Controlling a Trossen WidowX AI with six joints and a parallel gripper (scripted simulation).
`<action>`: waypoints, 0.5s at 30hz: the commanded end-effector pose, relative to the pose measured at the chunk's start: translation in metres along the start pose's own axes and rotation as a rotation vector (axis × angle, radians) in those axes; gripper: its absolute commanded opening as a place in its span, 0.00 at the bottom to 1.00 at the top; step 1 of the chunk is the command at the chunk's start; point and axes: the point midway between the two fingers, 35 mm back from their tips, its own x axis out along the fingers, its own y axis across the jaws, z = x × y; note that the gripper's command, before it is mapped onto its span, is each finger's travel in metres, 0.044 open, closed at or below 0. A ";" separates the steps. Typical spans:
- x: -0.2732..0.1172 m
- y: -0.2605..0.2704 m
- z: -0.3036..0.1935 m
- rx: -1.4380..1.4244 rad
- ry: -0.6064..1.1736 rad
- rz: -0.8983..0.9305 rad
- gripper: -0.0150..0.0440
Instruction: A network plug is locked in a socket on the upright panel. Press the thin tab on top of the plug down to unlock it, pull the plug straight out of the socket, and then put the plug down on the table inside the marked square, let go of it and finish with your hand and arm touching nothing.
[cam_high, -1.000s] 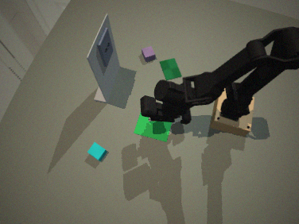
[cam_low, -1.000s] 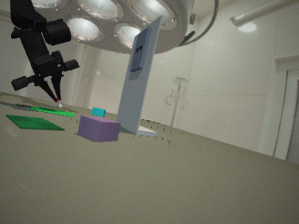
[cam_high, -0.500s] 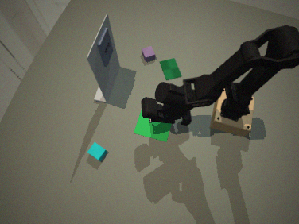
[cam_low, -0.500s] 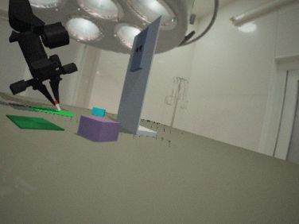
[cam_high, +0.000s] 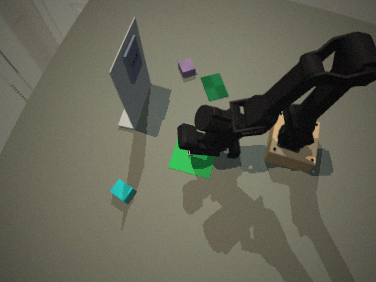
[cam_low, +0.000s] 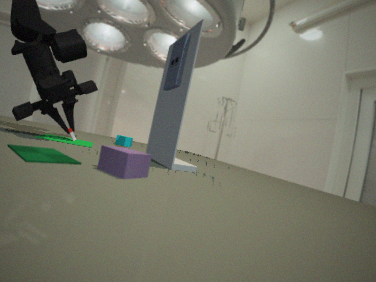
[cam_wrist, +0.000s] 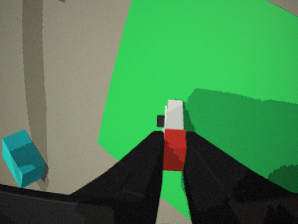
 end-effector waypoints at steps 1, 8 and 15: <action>0.000 0.000 0.000 0.000 0.000 0.001 0.30; 0.000 0.000 0.000 0.000 0.000 0.001 0.52; -0.002 0.001 0.000 0.000 0.000 0.001 0.52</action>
